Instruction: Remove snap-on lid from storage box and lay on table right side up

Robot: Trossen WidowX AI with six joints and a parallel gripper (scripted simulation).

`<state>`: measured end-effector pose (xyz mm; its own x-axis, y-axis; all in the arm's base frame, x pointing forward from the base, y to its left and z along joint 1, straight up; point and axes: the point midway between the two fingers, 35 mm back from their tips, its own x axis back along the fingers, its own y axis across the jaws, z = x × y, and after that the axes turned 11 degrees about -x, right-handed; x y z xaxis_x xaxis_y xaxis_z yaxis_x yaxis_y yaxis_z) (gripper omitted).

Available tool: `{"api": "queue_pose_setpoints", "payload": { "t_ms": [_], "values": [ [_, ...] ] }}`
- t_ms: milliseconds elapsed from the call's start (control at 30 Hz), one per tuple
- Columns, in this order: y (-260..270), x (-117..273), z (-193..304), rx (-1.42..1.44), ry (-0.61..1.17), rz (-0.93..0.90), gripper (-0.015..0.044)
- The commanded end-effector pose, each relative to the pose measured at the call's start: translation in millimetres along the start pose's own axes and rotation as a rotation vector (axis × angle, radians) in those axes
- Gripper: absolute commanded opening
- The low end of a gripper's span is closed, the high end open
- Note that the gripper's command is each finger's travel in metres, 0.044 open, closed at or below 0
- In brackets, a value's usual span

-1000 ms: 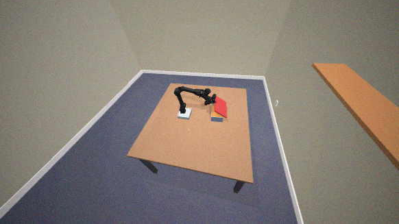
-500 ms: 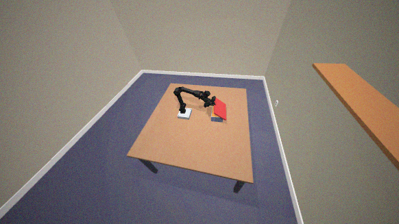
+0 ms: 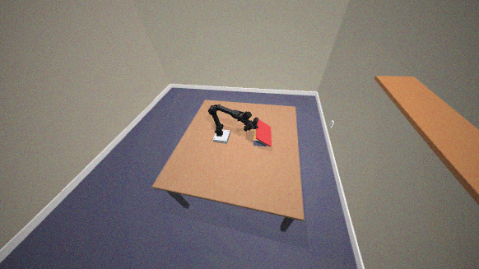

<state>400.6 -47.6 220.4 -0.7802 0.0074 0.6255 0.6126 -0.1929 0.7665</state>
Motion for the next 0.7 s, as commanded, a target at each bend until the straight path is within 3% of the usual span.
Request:
{"api": "queue_pose_setpoints", "payload": {
  "t_ms": [0,667],
  "values": [
    [3.2,2.7,-7.7,0.007,0.006,-0.008,0.0000],
    [8.2,6.0,-47.2,0.010,0.003,-0.008,0.0000]
  ]
}}
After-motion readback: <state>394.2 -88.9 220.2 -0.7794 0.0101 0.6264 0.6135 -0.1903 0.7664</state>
